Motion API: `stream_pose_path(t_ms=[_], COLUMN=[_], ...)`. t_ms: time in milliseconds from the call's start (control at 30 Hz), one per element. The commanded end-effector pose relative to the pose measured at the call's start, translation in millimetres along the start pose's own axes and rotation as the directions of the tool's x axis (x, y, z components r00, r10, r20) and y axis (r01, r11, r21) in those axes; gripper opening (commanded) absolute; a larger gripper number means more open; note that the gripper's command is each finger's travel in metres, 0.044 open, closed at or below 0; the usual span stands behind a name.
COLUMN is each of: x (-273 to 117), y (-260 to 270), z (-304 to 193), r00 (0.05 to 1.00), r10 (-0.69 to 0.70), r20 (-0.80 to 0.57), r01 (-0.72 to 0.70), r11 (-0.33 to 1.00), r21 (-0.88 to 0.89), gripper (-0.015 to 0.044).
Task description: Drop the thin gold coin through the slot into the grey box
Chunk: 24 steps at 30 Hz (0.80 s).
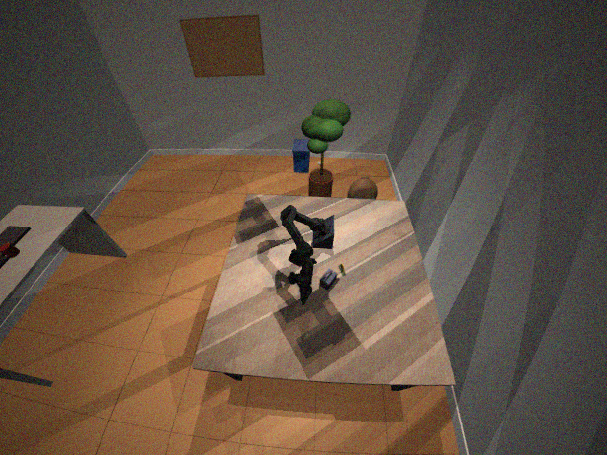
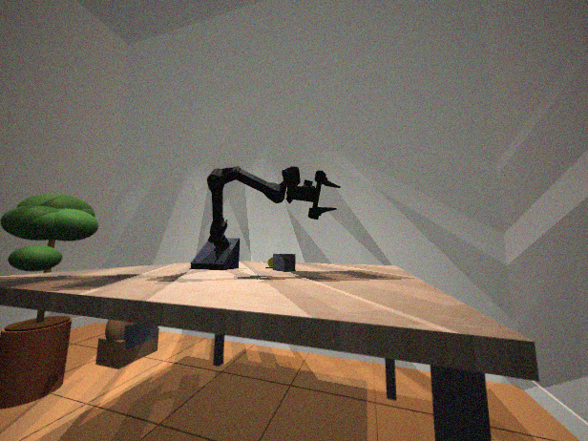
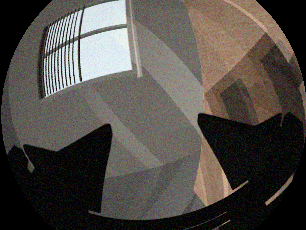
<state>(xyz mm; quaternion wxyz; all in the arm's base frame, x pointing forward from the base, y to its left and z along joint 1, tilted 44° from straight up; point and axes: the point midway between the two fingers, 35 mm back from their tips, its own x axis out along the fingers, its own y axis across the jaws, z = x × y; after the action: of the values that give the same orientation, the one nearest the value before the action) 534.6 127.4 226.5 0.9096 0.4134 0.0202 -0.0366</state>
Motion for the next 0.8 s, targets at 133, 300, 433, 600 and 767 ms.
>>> stream_pose_path(t_ms=[133,300,433,600,767], x=[-11.2,-43.7,-84.4,-143.4,-202.7], y=[-25.1,-64.3,-99.6,-140.9,-174.8], z=[-55.5,-124.3,-169.7,-203.6,-213.1], r00=[0.980,0.890,0.768,0.591,0.423], r10=[-0.130,-0.327,-0.498,-0.691,-0.842], r20=[-0.150,-0.317,-0.402,-0.416,-0.336], r01=[0.111,0.204,0.214,0.137,-0.012], r11=[0.985,0.909,0.792,0.594,0.366], r21=[-0.134,-0.365,-0.572,-0.792,-0.931], gripper=[0.0269,0.0161,0.0161,0.0161,0.0161])
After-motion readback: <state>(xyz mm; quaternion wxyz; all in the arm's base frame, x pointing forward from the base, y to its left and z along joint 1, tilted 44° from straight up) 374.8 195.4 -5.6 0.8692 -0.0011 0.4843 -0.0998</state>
